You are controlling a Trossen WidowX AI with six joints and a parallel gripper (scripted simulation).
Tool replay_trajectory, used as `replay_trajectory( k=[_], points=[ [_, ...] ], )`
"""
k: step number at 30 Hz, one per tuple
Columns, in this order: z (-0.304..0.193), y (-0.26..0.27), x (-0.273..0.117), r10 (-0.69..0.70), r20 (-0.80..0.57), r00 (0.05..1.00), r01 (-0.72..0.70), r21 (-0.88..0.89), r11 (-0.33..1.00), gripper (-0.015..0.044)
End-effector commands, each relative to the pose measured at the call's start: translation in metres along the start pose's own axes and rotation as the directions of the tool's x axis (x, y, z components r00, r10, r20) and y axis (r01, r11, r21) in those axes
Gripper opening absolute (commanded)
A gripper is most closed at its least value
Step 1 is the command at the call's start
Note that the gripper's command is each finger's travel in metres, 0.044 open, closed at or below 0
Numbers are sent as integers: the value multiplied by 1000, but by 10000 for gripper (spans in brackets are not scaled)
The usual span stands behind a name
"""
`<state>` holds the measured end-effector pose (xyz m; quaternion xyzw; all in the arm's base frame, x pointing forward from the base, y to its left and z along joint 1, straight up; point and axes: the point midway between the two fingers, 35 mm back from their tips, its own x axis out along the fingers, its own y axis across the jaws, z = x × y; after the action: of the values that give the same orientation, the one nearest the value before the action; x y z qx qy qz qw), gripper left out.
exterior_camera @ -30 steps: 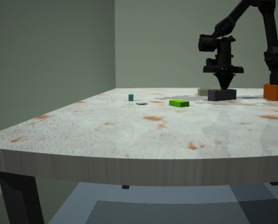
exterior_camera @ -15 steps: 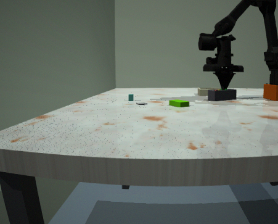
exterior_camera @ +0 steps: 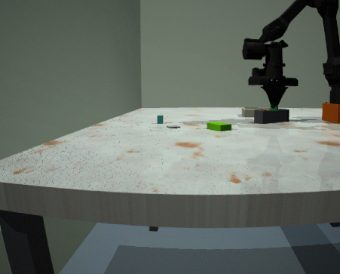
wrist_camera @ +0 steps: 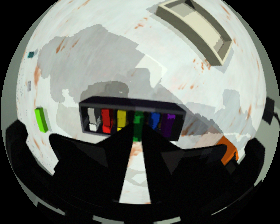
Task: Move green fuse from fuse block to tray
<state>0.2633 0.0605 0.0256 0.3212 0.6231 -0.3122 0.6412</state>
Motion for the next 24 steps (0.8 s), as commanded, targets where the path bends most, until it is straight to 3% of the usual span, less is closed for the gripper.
replay_trajectory(
  k=[1,24],
  points=[
    [0,1,-3,2,0,1000,-2,1,1000,0],
    [0,1,-14,3,-1,1000,-3,2,1000,0]
  ],
)
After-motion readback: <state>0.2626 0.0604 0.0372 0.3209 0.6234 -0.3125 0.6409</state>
